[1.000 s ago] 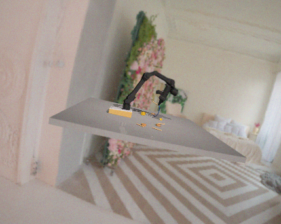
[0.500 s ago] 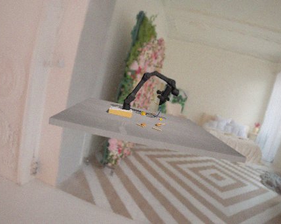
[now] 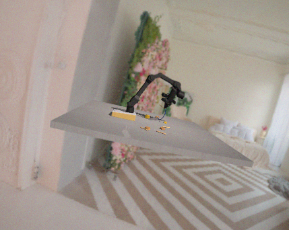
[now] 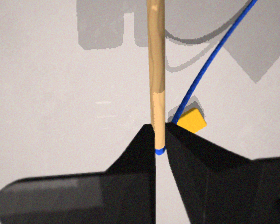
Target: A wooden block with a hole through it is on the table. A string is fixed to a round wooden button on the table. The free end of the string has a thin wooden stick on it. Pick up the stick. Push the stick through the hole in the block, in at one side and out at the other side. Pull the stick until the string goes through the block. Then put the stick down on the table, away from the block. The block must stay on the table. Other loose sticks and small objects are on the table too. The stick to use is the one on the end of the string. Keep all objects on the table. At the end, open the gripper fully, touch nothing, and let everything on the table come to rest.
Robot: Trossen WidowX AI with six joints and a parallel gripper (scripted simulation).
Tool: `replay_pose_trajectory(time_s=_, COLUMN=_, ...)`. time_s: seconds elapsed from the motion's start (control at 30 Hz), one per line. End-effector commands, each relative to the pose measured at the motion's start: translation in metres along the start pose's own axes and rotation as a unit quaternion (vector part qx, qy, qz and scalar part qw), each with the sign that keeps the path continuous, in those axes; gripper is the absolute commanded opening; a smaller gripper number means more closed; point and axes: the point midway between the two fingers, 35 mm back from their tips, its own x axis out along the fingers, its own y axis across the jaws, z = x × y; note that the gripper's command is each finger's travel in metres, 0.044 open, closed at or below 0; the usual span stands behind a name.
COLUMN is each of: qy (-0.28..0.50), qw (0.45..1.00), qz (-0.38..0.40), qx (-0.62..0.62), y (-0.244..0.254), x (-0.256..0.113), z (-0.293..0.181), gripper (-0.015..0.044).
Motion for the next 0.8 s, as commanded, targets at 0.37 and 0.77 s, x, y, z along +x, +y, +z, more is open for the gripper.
replay_pose_trajectory(time_s=0.37, qy=0.032, qw=0.999, qz=0.008, qx=0.000, y=-0.005, x=0.018, z=0.000, gripper=0.0000)
replay_pose_trajectory(time_s=0.77, qy=0.059, qw=0.998, qz=0.010, qx=0.001, y=-0.009, x=0.034, z=0.001, gripper=0.0000)
